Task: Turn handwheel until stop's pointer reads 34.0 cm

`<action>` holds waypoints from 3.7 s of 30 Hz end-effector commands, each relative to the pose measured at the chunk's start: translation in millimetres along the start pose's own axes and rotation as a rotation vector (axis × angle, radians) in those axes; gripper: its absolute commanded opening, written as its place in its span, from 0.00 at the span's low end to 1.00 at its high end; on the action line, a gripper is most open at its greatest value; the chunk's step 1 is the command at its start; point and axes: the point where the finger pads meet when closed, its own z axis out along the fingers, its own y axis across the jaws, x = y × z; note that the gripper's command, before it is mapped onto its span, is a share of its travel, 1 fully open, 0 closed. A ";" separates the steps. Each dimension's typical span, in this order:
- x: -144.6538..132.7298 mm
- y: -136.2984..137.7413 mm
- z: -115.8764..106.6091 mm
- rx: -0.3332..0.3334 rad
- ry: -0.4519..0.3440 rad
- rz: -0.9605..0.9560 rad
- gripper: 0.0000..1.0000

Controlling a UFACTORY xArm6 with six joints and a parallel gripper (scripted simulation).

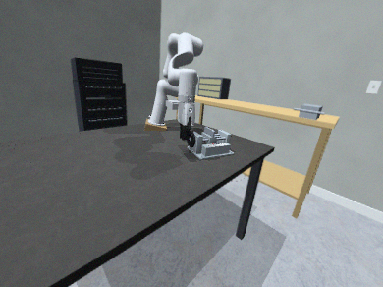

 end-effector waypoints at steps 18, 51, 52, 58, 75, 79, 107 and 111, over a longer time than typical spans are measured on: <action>-0.1 -8.7 2.2 0.003 0.000 0.000 0.06; -0.1 -22.1 27.2 0.003 0.000 0.000 0.06; -0.1 -22.0 28.9 0.003 0.000 0.000 0.06; -0.1 -19.5 38.3 0.003 0.000 0.000 0.06; 0.0 -2.1 53.6 0.003 0.000 0.000 0.06; 0.0 3.6 54.8 0.003 0.000 0.000 0.06; 0.0 34.3 33.1 0.003 0.000 0.000 0.06; 0.0 34.9 23.8 0.003 0.000 0.000 0.06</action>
